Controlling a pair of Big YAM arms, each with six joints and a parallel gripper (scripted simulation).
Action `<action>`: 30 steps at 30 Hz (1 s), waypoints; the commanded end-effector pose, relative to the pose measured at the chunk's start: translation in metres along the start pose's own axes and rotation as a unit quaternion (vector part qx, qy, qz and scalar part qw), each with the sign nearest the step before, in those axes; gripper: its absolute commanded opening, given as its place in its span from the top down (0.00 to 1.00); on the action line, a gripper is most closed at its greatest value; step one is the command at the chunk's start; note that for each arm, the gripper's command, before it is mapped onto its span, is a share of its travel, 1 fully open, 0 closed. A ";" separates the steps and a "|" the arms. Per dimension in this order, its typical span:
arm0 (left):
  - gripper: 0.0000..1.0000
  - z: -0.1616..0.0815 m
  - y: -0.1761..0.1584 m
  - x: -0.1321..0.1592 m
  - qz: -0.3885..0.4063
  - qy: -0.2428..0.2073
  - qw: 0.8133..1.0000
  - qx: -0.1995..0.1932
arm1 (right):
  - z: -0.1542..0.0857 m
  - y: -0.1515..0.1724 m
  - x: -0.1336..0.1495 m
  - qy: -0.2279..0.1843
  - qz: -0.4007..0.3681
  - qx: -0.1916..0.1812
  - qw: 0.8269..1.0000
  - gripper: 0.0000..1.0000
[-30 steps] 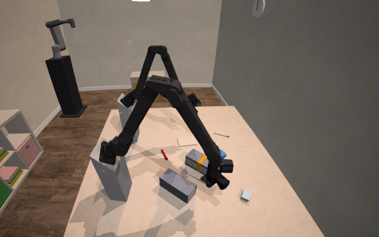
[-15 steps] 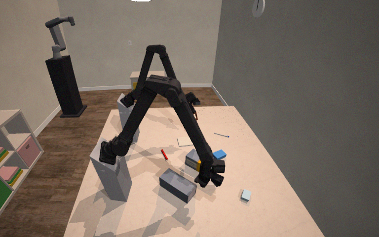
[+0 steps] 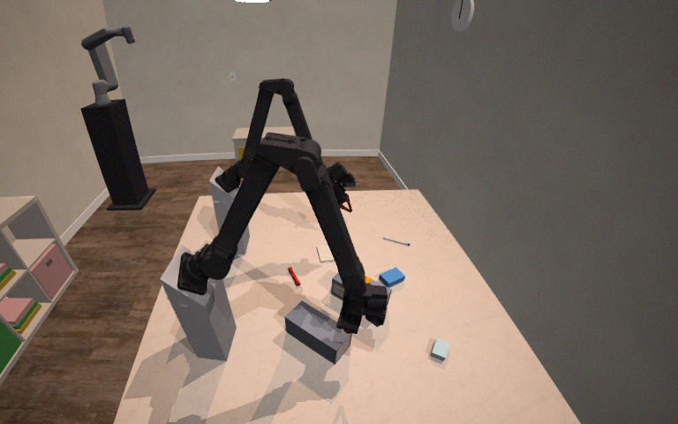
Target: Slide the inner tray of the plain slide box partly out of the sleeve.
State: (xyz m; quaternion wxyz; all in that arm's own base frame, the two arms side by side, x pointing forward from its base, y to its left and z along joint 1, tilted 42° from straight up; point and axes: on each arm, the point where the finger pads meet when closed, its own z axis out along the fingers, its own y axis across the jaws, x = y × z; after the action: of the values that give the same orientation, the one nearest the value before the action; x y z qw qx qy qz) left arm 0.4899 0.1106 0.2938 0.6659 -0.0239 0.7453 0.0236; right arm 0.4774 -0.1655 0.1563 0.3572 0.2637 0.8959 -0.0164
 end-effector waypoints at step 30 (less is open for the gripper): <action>1.00 0.034 -0.046 0.010 0.157 -0.047 0.986 0.041 | 0.008 0.006 0.031 -0.001 -0.124 -0.007 0.992 1.00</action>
State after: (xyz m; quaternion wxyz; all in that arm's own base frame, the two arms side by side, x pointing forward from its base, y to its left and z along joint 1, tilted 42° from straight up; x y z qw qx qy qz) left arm 0.5024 0.0839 0.2742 0.6754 0.0876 0.7263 0.0927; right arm 0.4607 -0.1518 0.1293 0.3525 0.1483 0.9222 -0.0584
